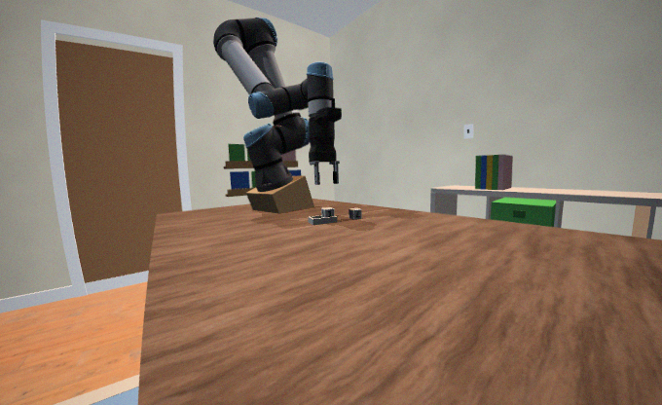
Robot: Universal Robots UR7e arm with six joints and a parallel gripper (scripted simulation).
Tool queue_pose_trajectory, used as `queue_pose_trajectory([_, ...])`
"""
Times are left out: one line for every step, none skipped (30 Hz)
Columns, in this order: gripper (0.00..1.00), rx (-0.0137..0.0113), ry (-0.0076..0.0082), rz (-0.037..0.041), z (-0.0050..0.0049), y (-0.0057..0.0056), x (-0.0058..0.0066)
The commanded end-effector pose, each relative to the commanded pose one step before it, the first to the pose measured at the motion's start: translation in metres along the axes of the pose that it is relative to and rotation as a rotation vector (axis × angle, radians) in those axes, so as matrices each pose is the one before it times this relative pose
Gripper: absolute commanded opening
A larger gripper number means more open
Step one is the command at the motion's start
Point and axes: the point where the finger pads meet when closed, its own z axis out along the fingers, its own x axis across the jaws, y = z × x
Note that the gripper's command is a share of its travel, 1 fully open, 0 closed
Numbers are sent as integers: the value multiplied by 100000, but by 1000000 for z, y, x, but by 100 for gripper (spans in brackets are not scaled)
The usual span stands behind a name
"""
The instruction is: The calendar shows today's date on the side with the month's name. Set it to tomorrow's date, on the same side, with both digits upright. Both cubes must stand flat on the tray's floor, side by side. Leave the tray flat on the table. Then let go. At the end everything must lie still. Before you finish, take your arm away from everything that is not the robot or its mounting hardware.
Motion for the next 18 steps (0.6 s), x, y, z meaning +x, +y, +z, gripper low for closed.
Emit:
queue_pose_trajectory([100,463,-48,-6182,-908,-3939,-4448])
queue_pose_trajectory([100,-1,-3,-1952,170,-464,-1179])
queue_pose_trajectory([100,-2,-4,-2210,195,-538,-1331])
queue_pose_trajectory([100,-2,-5,-2468,221,-616,-1480])
queue_pose_trajectory([100,-2,-7,-2723,248,-699,-1625])
queue_pose_trajectory([100,-1,-9,-2974,275,-787,-1763])
queue_pose_trajectory([100,-1,-11,-3217,303,-878,-1893])
queue_pose_trajectory([100,-1,-13,-3450,332,-974,-2013])
queue_pose_trajectory([100,0,-9,-2180,213,-642,-1258])
queue_pose_trajectory([100,0,-6,-1492,147,-450,-853])
queue_pose_trajectory([100,2,-28,-3092,309,-944,-1805])
queue_pose_trajectory([100,0,0,0,0,0,0])
queue_pose_trajectory([100,0,0,0,0,0,0])
queue_pose_trajectory([100,1,-7,-788,80,-250,-454])
queue_pose_trajectory([100,6,-48,-4075,417,-1289,-2375])
queue_pose_trajectory([100,-1,-5,-4252,448,-1373,-2318])
queue_pose_trajectory([100,-1,-2,-3584,385,-1199,-1910])
queue_pose_trajectory([100,0,0,-827,90,-287,-432])
